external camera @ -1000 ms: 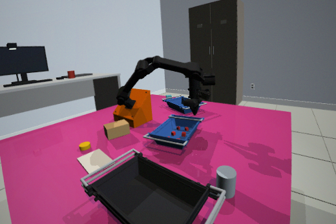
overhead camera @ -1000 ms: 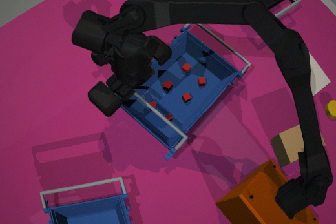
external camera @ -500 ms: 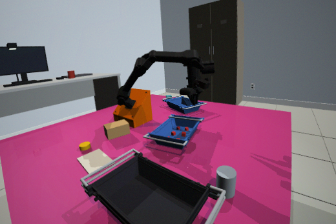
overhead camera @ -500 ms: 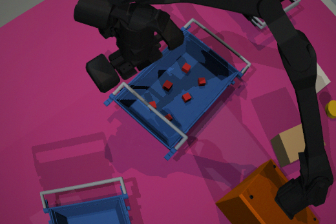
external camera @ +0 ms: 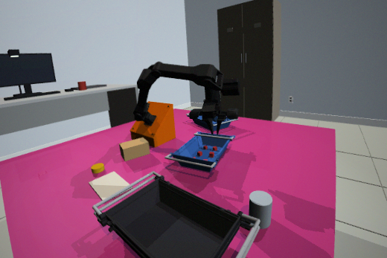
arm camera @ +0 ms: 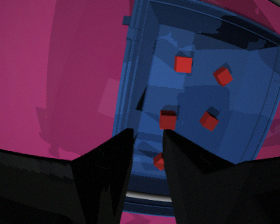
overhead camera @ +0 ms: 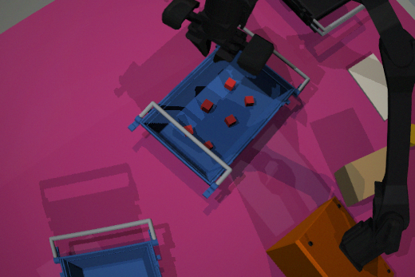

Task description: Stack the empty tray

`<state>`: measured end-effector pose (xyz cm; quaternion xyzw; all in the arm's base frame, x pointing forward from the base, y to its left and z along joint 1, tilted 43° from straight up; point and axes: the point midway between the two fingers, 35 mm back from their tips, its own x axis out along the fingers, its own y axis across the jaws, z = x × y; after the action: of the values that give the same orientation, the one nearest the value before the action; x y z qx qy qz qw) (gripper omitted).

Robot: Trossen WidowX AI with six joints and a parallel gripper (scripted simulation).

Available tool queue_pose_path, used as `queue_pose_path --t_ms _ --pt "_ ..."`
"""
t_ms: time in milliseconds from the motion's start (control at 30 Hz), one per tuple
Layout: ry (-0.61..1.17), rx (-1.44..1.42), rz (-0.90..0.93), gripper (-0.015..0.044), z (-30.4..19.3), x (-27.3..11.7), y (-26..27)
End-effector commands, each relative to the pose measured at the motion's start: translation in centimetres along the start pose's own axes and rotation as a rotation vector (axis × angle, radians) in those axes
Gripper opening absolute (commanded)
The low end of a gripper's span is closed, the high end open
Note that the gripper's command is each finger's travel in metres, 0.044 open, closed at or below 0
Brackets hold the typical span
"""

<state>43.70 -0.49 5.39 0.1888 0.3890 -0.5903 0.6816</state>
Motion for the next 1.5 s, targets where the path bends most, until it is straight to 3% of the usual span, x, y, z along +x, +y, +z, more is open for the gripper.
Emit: queue_pose_path --t_ms 0,433,867,1300,1467 --pt "-0.015 0.769 -0.002 0.0082 6.2 1.1 -3.1" --pt "-0.044 1.726 0.008 0.0082 12.5 2.3 -8.0" --pt "-0.044 1.732 0.008 0.0082 12.5 2.6 -8.0" --pt "-0.047 1.732 0.01 0.0082 12.7 8.0 -8.2" --pt "-0.047 1.732 0.01 0.0082 12.8 8.3 -8.2"
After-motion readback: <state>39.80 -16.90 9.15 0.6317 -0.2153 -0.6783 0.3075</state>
